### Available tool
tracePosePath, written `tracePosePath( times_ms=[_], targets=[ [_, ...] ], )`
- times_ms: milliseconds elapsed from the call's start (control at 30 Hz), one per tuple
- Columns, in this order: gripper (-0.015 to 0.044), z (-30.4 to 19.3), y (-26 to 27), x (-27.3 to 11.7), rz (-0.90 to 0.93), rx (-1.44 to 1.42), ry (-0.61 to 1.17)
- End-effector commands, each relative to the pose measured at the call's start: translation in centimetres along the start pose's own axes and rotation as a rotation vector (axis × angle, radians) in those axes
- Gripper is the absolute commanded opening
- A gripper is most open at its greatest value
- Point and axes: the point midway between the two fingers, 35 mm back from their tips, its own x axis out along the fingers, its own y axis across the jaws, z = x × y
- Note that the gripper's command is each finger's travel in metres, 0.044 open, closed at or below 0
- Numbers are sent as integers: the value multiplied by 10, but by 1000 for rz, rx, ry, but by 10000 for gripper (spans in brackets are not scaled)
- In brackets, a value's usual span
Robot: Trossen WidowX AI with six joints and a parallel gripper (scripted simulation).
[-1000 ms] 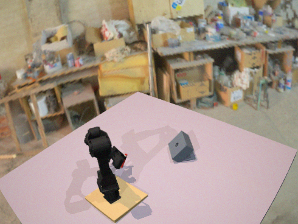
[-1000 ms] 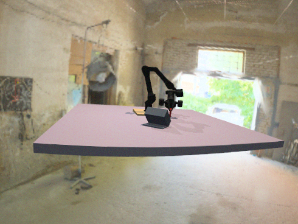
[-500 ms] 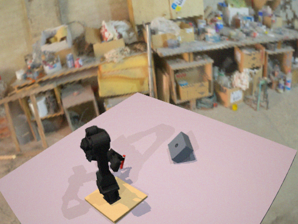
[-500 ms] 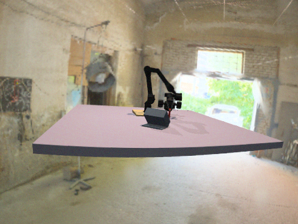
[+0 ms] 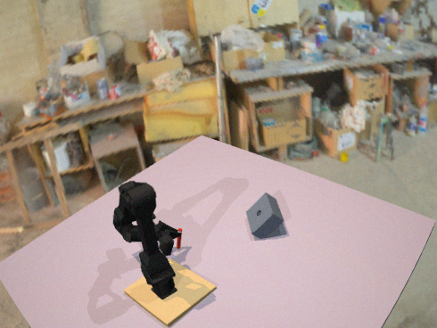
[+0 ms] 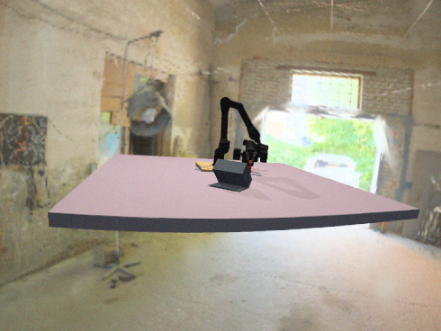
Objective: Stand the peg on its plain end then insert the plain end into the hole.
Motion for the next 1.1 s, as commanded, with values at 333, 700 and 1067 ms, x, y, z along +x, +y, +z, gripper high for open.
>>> tracePosePath(
  times_ms=[333,700,1067],
  targets=[
    [49,5,-1,-7,-2,4,120],
    [49,6,0,-7,-3,1,109],
    [49,9,-2,-6,-6,10,108]
  ],
)
